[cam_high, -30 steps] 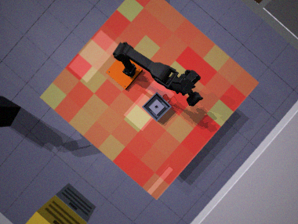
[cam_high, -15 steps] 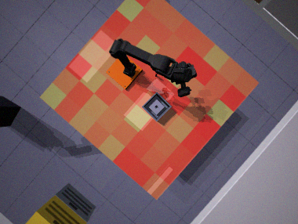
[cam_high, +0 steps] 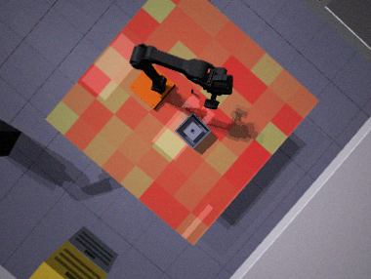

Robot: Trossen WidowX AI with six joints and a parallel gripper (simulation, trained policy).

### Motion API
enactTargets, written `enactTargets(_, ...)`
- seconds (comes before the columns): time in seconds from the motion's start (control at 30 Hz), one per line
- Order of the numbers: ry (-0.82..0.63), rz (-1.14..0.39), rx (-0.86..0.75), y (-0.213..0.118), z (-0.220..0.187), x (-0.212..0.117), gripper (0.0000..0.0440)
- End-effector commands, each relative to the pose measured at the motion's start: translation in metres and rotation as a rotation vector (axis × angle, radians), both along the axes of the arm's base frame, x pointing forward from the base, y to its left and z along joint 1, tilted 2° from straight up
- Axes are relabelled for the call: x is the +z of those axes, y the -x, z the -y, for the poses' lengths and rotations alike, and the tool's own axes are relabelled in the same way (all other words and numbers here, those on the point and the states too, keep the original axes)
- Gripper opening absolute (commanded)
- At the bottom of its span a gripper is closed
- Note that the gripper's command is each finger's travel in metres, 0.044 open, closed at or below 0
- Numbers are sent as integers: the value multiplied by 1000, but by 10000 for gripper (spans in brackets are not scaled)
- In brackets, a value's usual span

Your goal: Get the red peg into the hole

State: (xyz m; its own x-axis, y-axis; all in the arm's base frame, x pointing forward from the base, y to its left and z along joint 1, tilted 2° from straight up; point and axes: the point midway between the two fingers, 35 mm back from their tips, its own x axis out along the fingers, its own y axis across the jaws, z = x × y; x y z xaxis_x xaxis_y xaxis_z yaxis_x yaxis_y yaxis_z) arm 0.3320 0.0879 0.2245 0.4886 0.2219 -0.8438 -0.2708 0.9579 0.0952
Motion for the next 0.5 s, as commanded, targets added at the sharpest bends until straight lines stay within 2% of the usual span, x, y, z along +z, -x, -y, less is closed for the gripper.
enactTargets(0.0, -17, -87, -86, 17, -3, -15, 440)
enactTargets(0.47, -32, -382, -463, 83, -9, -65, 440)
